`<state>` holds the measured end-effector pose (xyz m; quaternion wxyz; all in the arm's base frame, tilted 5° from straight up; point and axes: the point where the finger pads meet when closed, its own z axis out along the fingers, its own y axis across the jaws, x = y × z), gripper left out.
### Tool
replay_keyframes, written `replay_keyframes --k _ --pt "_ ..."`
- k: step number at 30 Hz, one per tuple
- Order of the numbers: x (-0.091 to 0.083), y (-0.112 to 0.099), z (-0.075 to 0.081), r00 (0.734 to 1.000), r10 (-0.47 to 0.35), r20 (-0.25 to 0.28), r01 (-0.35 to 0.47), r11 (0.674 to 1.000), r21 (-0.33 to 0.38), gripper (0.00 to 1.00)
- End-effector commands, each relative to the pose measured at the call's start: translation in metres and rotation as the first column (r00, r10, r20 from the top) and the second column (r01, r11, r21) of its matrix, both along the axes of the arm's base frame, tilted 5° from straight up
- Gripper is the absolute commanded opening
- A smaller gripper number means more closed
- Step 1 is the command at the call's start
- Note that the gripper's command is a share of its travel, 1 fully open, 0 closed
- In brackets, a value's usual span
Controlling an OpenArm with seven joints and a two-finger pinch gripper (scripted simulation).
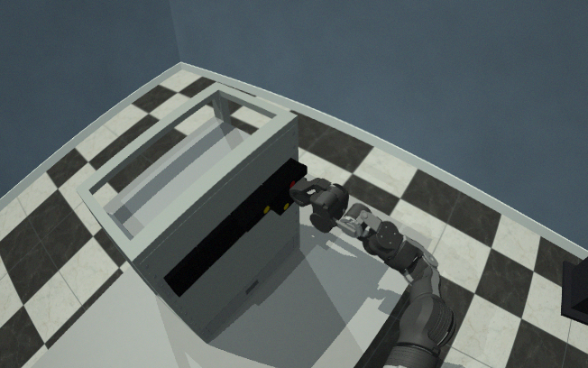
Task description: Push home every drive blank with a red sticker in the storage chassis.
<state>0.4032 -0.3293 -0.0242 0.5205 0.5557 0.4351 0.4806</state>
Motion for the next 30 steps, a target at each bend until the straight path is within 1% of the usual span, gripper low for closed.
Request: replay_keyframes --k 1,13,20,30 --pt "0.000 0.001 0.003 1.000 0.000 0.009 0.000 1.000 -0.001 0.00" --pt "0.000 0.001 0.003 1.000 0.001 0.009 -0.001 1.000 -0.001 0.00" --pt "0.010 -0.001 0.003 1.000 0.003 0.009 -0.003 1.000 -0.004 0.00" --pt "0.010 -0.001 0.003 1.000 0.001 0.010 -0.001 1.000 -0.003 0.00"
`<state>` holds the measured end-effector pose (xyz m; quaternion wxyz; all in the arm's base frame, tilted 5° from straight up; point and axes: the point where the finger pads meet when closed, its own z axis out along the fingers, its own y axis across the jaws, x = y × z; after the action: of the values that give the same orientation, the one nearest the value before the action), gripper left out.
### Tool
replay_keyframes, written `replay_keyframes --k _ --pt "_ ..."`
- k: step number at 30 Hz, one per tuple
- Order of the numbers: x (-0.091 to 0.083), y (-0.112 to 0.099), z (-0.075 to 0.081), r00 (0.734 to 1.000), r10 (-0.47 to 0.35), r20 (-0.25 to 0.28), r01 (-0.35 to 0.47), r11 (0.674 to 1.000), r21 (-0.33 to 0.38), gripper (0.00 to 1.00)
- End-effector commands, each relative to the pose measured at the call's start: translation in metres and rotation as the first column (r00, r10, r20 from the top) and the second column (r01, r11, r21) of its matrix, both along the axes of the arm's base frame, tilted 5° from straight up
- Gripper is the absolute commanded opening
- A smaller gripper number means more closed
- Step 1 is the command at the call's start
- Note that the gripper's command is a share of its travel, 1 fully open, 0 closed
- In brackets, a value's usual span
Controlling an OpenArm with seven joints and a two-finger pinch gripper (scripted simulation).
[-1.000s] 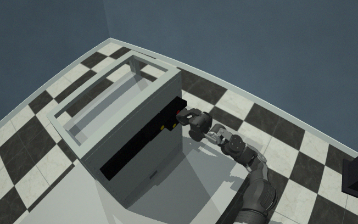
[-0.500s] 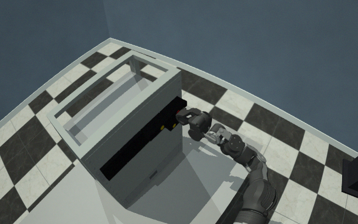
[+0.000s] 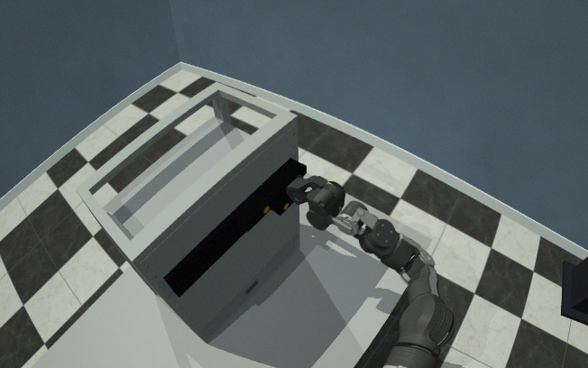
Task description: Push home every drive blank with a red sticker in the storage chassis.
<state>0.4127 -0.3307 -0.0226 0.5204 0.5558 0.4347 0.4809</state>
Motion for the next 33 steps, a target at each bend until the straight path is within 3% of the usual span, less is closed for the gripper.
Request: replay_keyframes --k 1,6,33 --pt "0.002 0.001 0.002 1.000 0.003 0.009 -0.003 1.000 -0.004 0.00" --pt "0.010 -0.001 0.002 1.000 0.003 0.009 -0.003 1.000 -0.005 0.00" --pt "0.020 -0.004 0.001 1.000 -0.003 0.007 0.003 1.000 -0.003 0.00"
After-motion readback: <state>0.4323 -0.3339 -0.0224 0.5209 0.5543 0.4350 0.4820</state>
